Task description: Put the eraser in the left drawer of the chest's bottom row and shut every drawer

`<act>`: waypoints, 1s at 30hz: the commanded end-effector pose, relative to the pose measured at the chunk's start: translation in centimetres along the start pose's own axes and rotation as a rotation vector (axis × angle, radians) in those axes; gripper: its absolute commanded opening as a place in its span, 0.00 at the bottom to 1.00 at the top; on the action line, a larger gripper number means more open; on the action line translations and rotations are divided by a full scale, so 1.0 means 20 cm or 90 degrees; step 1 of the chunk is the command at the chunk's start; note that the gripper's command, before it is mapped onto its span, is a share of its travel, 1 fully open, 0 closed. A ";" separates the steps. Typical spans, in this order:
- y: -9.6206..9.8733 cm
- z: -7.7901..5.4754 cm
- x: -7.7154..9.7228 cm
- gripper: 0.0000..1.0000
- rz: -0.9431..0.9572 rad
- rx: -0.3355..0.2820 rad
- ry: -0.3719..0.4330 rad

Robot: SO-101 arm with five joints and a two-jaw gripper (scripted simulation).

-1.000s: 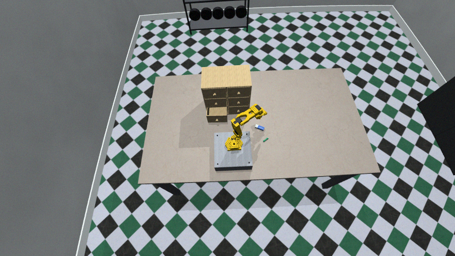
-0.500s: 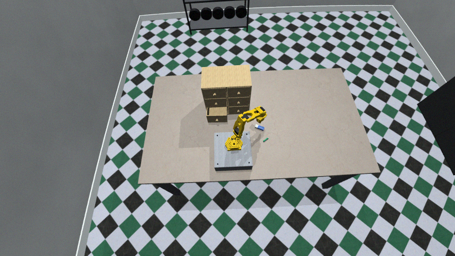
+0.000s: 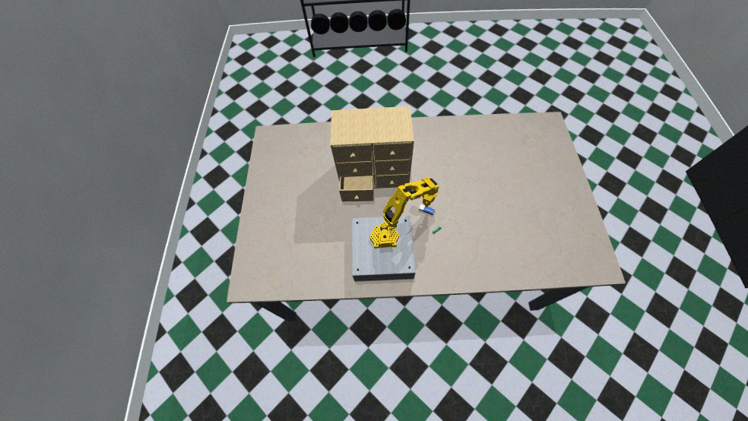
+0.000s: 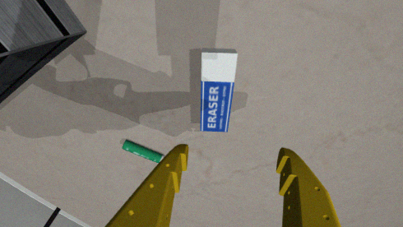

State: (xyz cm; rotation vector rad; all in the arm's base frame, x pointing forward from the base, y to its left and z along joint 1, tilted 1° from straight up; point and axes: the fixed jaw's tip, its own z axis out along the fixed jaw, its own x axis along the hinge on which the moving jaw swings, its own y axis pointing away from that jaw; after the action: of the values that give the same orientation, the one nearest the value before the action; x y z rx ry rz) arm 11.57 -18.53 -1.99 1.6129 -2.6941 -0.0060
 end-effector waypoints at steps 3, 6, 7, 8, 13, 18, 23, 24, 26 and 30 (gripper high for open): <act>0.00 0.01 0.01 0.27 0.000 -0.002 -0.002; 0.00 0.01 0.01 0.27 0.000 -0.002 -0.002; 0.00 0.01 0.01 0.27 0.000 -0.002 -0.002; 0.00 0.01 0.01 0.27 0.000 -0.002 -0.002; 0.00 0.01 0.01 0.27 0.000 -0.002 -0.002; 0.00 0.02 0.01 0.27 0.000 -0.002 -0.002; 0.00 0.05 0.01 0.27 0.000 -0.002 -0.002; 0.00 0.06 0.01 0.27 0.000 -0.002 -0.002; 0.00 0.07 0.01 0.27 0.000 -0.002 -0.002; 0.00 0.08 0.01 0.27 0.000 -0.002 -0.002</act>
State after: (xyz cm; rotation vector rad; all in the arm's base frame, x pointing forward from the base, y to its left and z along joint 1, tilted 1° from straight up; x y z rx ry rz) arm 11.64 -18.65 -3.23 1.6135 -2.6938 -0.0023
